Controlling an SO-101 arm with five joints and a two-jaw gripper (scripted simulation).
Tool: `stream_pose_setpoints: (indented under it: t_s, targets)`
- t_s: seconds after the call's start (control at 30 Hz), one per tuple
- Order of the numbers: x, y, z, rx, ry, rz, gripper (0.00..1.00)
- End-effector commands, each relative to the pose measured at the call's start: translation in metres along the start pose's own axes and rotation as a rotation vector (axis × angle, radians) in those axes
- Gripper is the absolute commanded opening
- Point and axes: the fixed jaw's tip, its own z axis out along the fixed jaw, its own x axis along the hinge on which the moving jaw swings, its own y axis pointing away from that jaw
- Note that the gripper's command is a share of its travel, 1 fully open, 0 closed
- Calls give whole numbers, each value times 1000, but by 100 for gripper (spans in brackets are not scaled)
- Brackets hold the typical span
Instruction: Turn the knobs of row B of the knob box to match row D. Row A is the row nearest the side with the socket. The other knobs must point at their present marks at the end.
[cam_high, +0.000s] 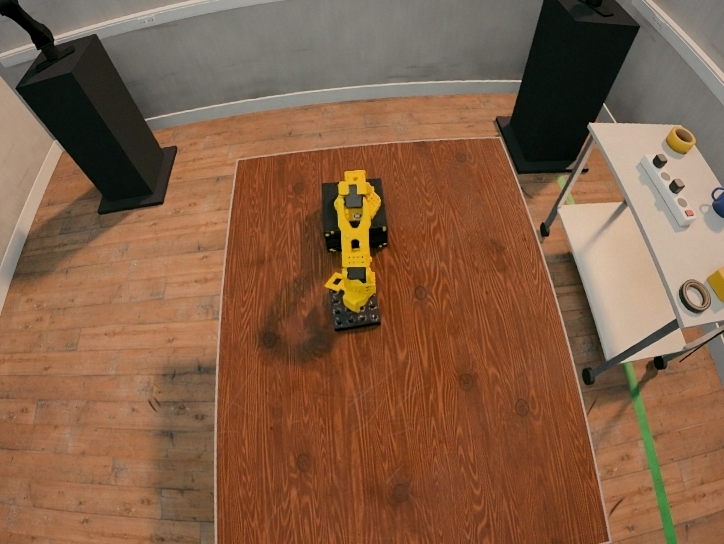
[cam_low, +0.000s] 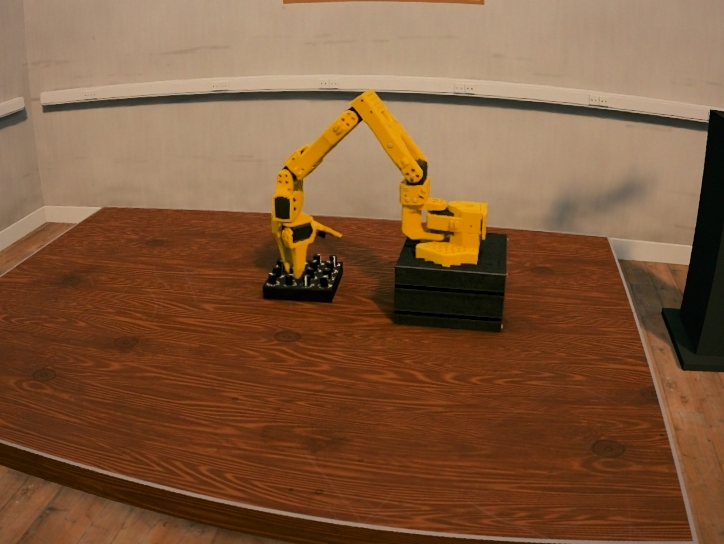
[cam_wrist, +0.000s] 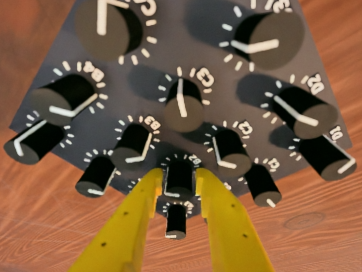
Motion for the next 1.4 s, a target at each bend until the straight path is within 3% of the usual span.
stream_pose_setpoints:
  t_s: [0.0, 1.37]
  targets:
    - [-1, -3, 2, 12, -8, -5, 10]
    - [-1, -3, 2, 12, -8, 7, 1]
